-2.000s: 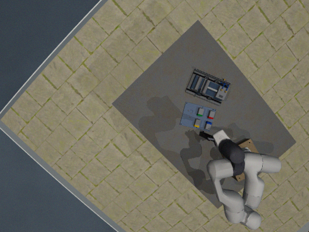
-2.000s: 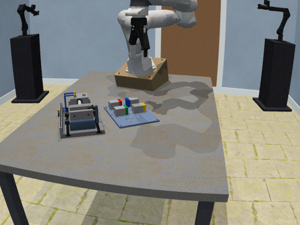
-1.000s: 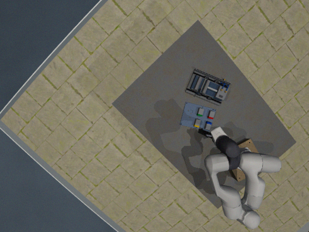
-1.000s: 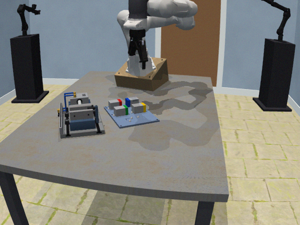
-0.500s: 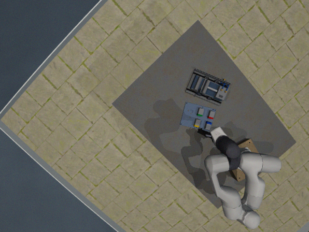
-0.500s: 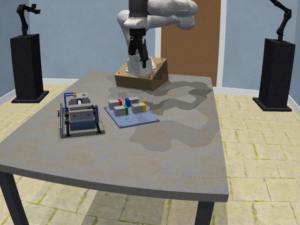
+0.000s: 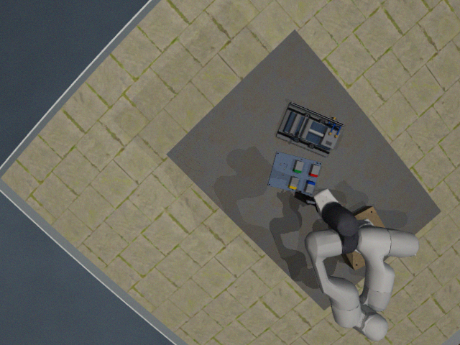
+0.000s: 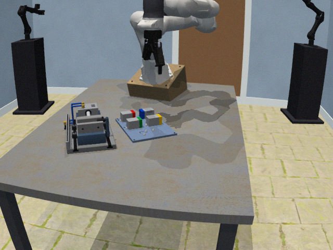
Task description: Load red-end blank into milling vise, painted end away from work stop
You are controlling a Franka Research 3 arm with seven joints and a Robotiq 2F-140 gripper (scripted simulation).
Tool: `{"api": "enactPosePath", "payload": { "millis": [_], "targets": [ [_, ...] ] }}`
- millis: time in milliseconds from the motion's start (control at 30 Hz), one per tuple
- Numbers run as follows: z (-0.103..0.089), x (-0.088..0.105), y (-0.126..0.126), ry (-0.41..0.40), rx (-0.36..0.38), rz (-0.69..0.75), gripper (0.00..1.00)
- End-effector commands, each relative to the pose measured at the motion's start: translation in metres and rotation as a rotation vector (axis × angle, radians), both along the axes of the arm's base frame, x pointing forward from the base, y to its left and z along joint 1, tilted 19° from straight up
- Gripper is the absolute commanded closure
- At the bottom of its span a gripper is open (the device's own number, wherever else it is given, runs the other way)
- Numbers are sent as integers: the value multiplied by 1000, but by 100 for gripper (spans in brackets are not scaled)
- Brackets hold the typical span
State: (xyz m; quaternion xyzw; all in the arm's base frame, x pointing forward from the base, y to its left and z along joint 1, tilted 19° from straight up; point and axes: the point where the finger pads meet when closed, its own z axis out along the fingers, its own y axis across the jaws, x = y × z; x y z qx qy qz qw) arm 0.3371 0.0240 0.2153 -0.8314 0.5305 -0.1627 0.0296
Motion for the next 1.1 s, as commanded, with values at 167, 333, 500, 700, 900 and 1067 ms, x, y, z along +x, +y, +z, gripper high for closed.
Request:
{"api": "enactPosePath", "payload": {
  "millis": [167,333,500,700,900,1067],
  "targets": [
    [1,-2,0,5,-1,1,0],
    [2,-2,0,3,-1,0,0],
    [3,-3,1,5,-1,1,0],
    [3,-3,1,5,-1,1,0],
    [1,-9,8,4,-1,1,0],
    [0,-19,20,5,-1,1,0]
  ]
}}
